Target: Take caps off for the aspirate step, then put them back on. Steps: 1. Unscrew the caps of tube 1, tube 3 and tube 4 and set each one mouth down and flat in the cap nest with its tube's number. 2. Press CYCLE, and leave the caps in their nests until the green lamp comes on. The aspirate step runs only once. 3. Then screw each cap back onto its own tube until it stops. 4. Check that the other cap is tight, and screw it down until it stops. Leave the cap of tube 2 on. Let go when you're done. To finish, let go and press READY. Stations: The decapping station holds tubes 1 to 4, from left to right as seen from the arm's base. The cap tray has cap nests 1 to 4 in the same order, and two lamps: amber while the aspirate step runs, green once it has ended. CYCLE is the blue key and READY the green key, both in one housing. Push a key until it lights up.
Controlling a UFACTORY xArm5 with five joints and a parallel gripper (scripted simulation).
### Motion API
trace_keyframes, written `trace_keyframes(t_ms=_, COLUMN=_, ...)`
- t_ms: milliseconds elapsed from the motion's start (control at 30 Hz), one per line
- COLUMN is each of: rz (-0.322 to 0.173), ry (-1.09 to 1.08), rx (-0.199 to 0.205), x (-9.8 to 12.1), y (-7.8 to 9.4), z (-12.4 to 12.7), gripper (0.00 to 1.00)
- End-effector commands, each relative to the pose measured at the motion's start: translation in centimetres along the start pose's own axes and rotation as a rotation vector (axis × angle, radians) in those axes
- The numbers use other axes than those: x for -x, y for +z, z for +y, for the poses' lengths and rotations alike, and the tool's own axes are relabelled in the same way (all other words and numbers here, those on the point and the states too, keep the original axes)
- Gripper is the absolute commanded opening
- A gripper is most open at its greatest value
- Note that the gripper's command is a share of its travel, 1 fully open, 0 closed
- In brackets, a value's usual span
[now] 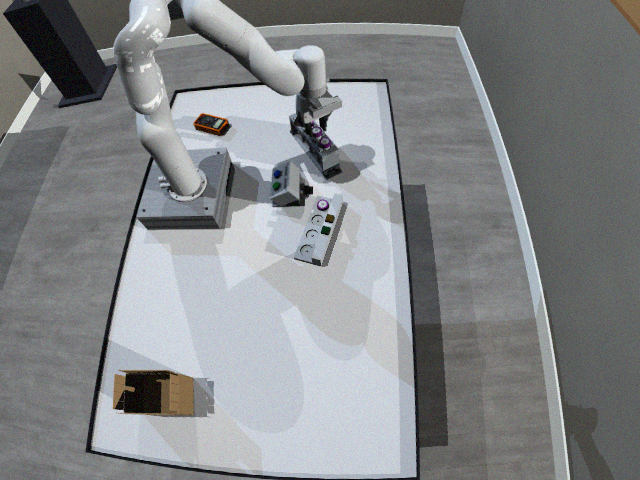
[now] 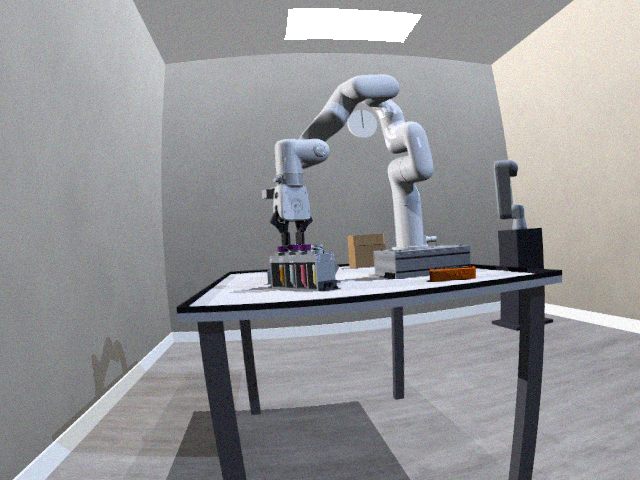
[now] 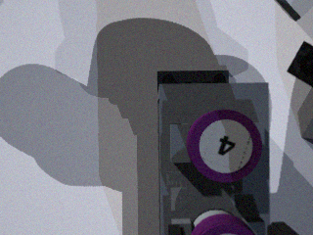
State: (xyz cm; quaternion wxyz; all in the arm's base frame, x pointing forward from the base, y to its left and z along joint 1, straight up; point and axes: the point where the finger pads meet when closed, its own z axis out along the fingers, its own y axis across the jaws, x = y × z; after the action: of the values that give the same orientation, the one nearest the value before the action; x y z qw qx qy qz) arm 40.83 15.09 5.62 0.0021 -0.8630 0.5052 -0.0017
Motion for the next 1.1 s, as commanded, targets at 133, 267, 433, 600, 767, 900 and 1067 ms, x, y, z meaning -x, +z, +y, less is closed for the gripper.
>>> trace_keyframes(t_ms=133, rz=-0.003, ry=0.002, rx=-0.004, x=0.0, y=-0.2, z=-0.1, gripper=0.00)
trace_keyframes(t_ms=267, rz=-0.003, ry=0.002, rx=-0.004, x=0.0, y=-0.2, z=-0.1, gripper=0.00)
trace_keyframes(t_ms=433, rz=-0.003, ry=0.002, rx=-0.004, x=0.0, y=-0.2, z=-0.1, gripper=0.00)
trace_keyframes(t_ms=600, rz=-0.003, ry=0.002, rx=-0.004, x=0.0, y=-0.5, z=-0.1, gripper=0.00)
trace_keyframes(t_ms=767, rz=-0.003, ry=0.002, rx=-0.004, x=0.0, y=-1.7, z=-0.1, gripper=0.00)
trace_keyframes(t_ms=900, rz=-0.003, ry=0.002, rx=-0.004, x=0.0, y=-2.6, z=-0.1, gripper=0.00)
trace_keyframes(t_ms=1067, rz=-0.003, ry=0.002, rx=-0.004, x=0.0, y=-3.8, z=-0.1, gripper=0.00)
